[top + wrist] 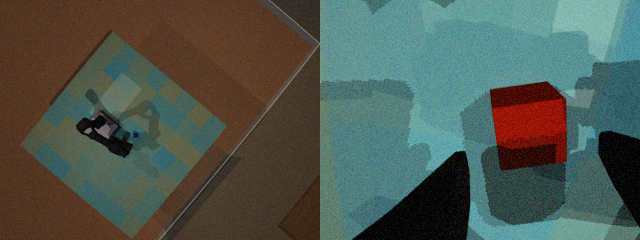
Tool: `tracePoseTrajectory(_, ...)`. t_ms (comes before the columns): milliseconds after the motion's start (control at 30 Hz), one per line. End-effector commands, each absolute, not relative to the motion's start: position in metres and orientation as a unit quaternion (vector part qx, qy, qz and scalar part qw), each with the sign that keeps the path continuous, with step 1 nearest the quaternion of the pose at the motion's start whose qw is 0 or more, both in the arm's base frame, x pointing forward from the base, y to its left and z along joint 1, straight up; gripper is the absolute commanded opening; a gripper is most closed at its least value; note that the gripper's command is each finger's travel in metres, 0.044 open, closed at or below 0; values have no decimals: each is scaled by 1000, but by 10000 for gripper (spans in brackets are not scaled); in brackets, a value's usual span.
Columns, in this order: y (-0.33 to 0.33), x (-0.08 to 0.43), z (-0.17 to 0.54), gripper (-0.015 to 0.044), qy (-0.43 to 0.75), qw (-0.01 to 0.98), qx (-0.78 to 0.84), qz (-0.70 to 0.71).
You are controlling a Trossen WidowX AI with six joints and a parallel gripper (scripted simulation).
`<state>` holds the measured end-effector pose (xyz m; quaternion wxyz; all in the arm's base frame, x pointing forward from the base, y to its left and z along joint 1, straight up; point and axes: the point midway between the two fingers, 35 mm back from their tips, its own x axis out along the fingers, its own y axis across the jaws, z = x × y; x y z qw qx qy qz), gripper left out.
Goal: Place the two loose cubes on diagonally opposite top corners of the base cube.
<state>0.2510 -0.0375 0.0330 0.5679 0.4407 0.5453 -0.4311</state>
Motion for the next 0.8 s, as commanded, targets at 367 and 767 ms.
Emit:
tracePoseTrajectory(367,-37,250,7,265,549,566,439,-430)
tracePoseTrajectory(767,-37,249,0,108,549,566,439,-430)
